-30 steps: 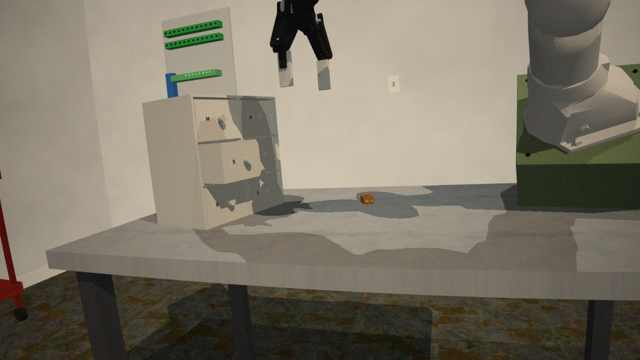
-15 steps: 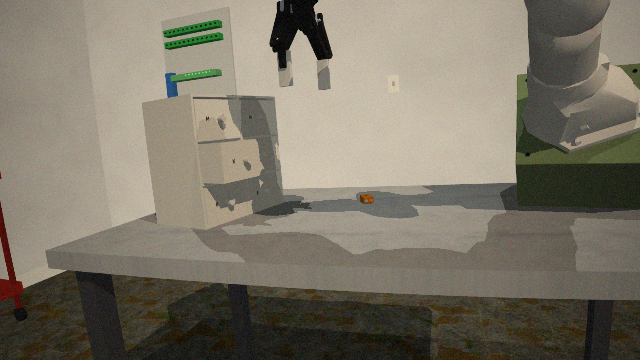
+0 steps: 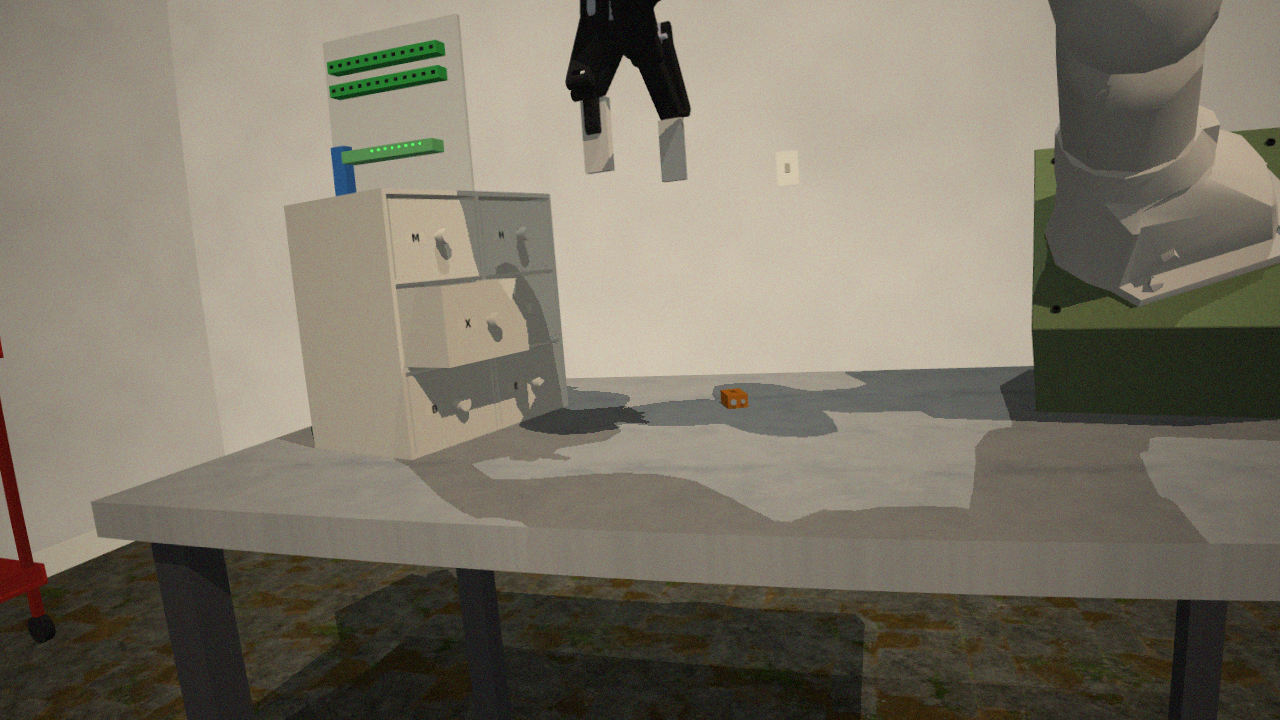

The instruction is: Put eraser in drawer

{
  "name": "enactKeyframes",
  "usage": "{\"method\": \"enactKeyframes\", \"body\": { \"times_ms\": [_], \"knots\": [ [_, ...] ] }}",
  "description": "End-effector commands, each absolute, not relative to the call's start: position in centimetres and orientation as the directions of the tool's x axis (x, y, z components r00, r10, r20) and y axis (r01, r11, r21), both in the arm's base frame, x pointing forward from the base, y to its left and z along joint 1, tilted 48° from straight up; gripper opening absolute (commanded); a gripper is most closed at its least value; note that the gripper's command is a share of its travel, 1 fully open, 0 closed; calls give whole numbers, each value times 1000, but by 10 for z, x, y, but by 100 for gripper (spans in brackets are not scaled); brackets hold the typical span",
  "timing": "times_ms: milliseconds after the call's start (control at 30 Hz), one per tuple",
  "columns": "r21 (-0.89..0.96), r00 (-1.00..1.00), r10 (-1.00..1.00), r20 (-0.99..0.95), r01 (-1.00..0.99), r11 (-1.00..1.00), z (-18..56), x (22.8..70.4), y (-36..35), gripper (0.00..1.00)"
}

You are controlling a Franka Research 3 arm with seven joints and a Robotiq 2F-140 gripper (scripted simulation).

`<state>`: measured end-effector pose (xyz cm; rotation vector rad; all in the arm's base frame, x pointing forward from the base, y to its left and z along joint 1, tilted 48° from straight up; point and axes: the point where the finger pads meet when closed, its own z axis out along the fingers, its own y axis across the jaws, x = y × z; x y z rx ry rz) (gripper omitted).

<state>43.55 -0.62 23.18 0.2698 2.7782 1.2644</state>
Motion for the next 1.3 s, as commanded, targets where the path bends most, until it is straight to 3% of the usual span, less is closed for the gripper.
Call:
{"method": "enactKeyframes", "body": {
  "times_ms": [0,700,1267],
  "knots": [
    [747,-980,200,10,141,650,235,418,2,100],
    [746,-979,205,9,143,650,241,388,19,100],
    [747,-890,415,-191,142,650,218,429,38,100]
  ]
}}
